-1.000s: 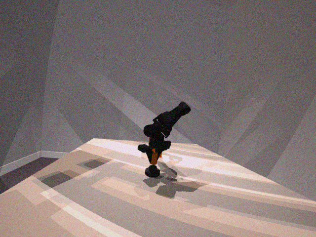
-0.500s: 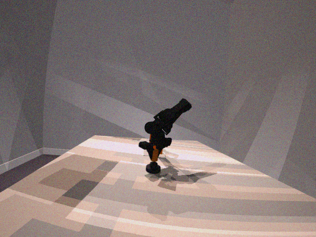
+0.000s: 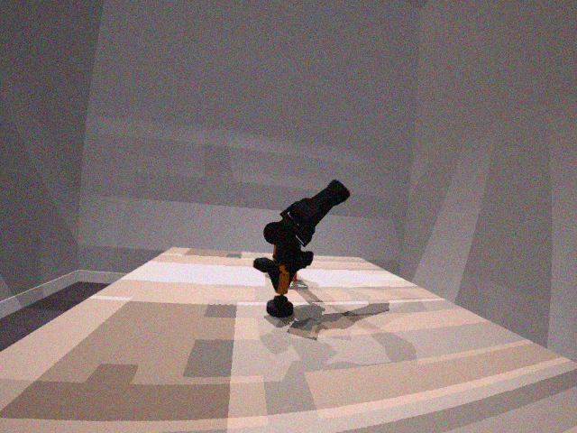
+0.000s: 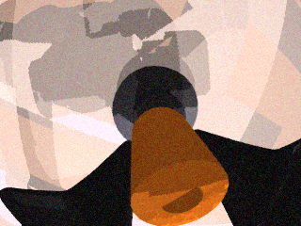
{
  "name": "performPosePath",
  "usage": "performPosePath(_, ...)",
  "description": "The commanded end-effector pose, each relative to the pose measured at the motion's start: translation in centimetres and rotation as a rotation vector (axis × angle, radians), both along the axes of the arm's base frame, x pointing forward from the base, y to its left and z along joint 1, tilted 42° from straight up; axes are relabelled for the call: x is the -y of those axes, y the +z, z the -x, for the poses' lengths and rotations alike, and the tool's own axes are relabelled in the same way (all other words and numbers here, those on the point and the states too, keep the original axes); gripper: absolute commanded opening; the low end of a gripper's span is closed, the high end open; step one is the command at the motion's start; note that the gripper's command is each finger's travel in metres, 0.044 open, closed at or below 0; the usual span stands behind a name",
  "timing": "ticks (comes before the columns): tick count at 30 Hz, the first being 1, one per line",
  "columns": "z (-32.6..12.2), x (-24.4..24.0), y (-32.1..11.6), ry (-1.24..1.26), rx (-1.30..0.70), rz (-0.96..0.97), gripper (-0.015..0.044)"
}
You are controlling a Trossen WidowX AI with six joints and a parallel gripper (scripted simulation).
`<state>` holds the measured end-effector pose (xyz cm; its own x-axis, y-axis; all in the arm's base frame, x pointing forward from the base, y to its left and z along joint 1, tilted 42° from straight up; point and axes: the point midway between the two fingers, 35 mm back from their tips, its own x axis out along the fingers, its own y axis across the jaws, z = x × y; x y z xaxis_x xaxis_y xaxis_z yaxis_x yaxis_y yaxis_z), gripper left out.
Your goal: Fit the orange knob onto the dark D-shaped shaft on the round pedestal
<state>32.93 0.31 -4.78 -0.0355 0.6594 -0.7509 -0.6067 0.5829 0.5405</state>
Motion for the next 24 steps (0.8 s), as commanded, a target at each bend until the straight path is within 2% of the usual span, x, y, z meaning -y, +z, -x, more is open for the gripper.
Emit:
performPosePath(1, 0.0, 0.25, 0.27, 0.009, 0.01, 0.003, 0.0)
performPosePath(8, -0.25, 0.18, 0.17, 0.159, 0.141, -0.004, 0.0)
performPosePath(24, -0.65, -0.02, -0.14, 0.159, 0.142, -0.004, 0.0)
